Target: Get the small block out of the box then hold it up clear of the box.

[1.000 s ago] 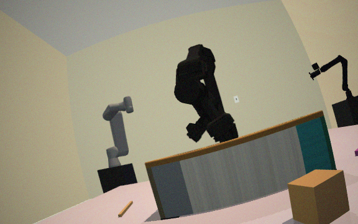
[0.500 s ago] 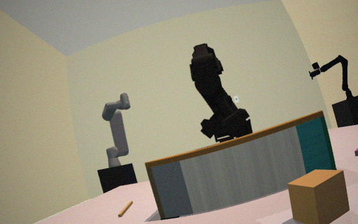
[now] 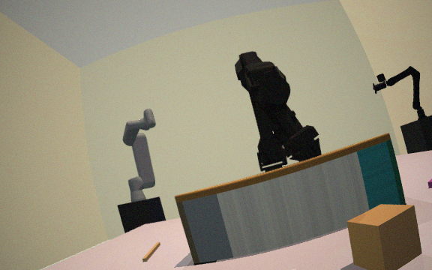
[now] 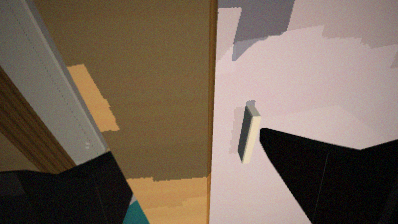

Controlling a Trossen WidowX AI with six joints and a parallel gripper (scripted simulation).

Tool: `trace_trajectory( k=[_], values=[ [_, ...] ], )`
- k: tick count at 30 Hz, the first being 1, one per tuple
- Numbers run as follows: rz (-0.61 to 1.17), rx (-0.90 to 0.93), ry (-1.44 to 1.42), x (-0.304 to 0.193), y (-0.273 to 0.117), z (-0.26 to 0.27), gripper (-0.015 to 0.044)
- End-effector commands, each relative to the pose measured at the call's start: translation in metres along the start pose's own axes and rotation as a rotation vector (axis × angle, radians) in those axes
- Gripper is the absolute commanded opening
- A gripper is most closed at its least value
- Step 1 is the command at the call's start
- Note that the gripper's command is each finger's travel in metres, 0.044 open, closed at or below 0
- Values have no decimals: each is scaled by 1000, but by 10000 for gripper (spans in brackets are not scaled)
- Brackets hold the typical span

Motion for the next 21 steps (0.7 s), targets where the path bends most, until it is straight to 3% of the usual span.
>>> trace_trajectory(
  k=[1, 21],
  values=[
    [6, 1, -2, -10, 3, -1, 400],
    [7, 1, -2, -16, 5, -2, 400]
  ],
)
Point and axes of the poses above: the point midway between the two fingers, 35 mm back from their tips, its own y axis out along the fingers, its own z axis across the jaws, x = y × z, the point moved 10 cm from there along -y, back along the fingers, and after that the axes turned 5 degrees about y, right-handed, at the moved point
